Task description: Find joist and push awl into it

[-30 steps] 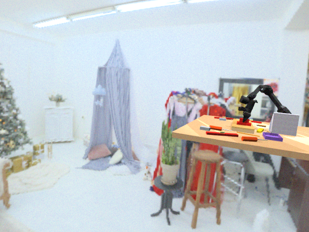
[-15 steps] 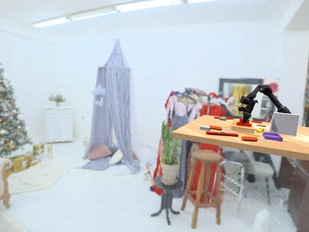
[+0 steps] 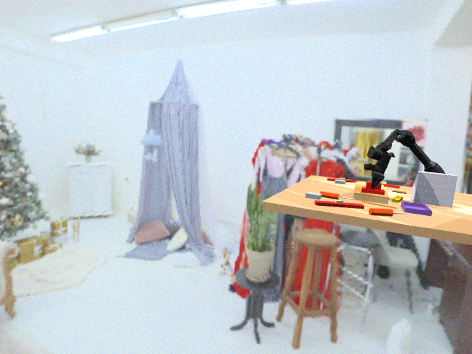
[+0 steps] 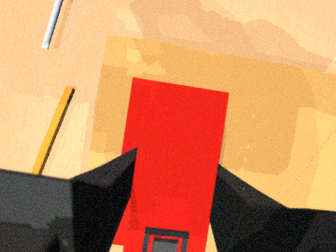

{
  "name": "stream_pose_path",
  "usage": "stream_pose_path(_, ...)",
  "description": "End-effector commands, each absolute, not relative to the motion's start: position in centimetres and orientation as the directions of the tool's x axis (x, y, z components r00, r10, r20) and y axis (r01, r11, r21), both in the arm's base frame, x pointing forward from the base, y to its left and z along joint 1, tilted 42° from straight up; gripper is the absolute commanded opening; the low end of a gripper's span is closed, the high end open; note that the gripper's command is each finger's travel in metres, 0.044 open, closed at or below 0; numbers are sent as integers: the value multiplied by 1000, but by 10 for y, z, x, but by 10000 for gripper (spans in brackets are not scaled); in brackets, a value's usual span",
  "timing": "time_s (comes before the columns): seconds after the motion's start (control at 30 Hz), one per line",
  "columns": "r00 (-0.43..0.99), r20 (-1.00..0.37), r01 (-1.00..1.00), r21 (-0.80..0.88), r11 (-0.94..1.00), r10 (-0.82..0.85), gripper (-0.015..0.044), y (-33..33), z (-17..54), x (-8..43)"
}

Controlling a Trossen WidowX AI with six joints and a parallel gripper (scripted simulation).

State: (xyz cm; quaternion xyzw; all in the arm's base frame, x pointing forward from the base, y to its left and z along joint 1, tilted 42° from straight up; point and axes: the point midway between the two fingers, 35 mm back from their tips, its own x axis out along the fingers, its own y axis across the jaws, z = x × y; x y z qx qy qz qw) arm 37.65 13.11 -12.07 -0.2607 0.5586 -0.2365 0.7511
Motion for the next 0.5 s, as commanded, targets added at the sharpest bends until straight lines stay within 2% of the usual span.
stream_pose_path(0.0,263,-718,64,-653,754,-644,0,136,-125,376)
stream_pose_path(0.47,262,-717,64,-654,753,-645,0,125,-116,375)
